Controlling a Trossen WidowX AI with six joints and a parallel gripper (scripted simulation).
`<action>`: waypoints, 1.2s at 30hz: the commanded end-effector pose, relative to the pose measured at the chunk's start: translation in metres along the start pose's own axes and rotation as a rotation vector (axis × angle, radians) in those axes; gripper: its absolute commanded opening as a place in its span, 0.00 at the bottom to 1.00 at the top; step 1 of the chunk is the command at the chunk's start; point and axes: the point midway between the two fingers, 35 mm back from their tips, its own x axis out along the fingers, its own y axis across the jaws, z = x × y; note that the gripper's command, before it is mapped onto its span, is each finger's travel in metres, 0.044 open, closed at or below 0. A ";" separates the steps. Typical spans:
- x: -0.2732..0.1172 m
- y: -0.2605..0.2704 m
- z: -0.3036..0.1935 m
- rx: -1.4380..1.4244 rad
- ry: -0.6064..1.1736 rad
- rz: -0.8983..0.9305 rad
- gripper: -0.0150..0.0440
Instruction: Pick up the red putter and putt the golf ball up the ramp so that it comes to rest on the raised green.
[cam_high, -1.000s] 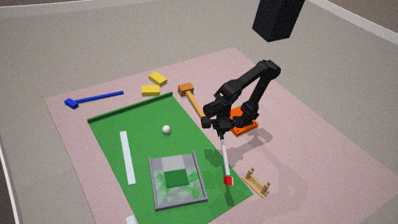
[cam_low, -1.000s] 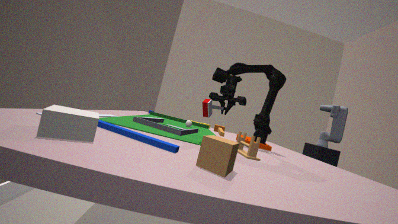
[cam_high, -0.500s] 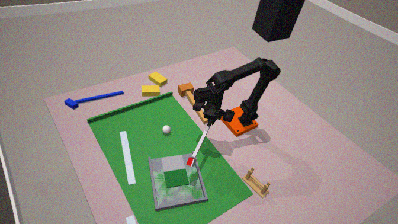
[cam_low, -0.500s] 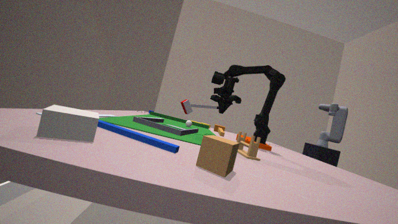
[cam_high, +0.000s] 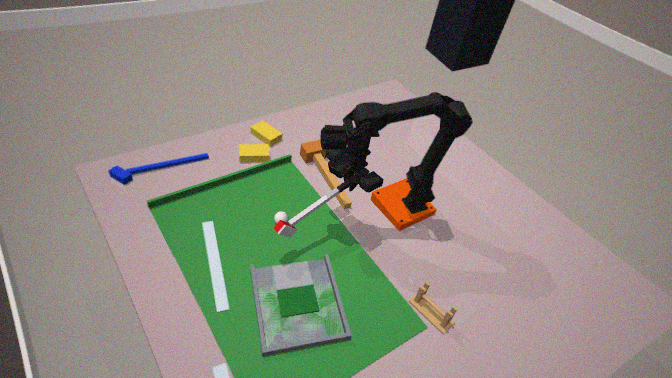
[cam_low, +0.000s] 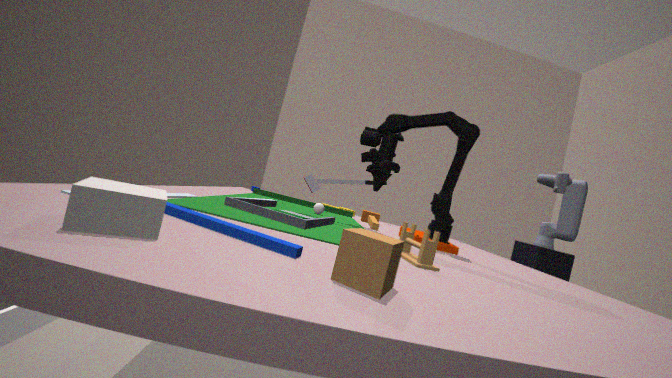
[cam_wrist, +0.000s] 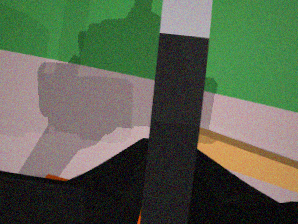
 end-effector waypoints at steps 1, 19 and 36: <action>-0.003 -0.014 -0.009 0.109 0.008 -0.014 0.25; -0.004 -0.052 -0.043 0.444 0.039 -0.048 0.25; 0.037 -0.053 -0.045 0.444 0.039 -0.048 0.25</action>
